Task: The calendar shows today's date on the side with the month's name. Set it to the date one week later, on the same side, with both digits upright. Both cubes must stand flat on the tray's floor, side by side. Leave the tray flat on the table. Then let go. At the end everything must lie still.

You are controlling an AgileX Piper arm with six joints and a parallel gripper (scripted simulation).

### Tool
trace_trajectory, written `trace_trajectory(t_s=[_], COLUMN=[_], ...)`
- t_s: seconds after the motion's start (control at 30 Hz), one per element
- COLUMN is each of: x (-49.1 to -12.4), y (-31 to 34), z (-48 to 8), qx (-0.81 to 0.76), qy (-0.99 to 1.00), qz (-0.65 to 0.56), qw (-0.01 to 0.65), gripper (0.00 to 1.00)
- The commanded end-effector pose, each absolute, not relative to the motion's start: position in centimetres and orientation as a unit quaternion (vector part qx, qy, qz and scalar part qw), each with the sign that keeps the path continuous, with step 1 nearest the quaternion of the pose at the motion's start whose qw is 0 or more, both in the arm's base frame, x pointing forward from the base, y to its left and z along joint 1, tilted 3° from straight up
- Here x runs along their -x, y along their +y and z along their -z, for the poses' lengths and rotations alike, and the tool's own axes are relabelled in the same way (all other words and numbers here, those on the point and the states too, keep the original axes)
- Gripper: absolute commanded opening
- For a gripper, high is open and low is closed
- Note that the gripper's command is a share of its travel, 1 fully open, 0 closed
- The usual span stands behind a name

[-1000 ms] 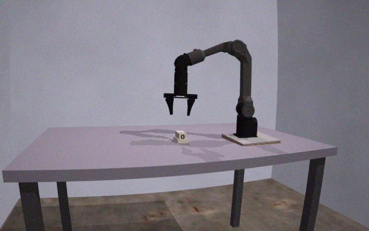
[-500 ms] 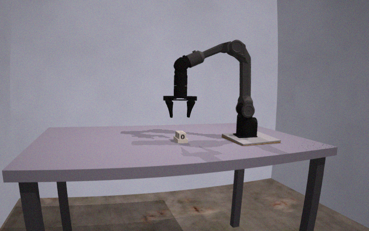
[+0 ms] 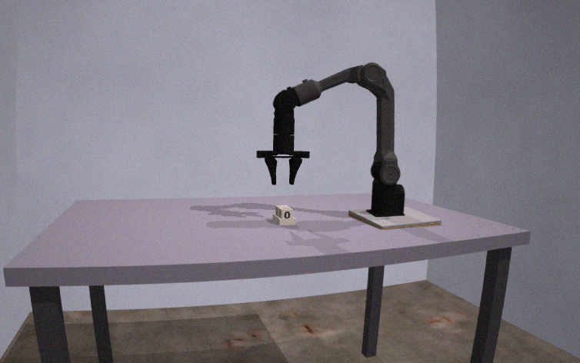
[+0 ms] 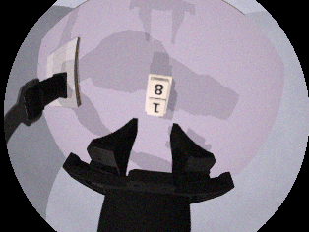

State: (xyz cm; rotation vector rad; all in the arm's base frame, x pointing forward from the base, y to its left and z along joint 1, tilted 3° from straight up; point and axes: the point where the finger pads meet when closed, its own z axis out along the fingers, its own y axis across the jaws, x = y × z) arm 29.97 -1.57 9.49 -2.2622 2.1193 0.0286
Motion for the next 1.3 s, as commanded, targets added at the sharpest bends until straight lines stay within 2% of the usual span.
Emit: trace_trajectory(t_s=[0.0,1.27], x=[-29.91,-29.91], y=[-1.57,-1.55], z=[-9.4,-8.58], qx=[0.729,0.729], qy=[0.684,0.684], qz=[-0.011,-0.012], qw=[0.021,0.02], gripper=[0.62,0.62])
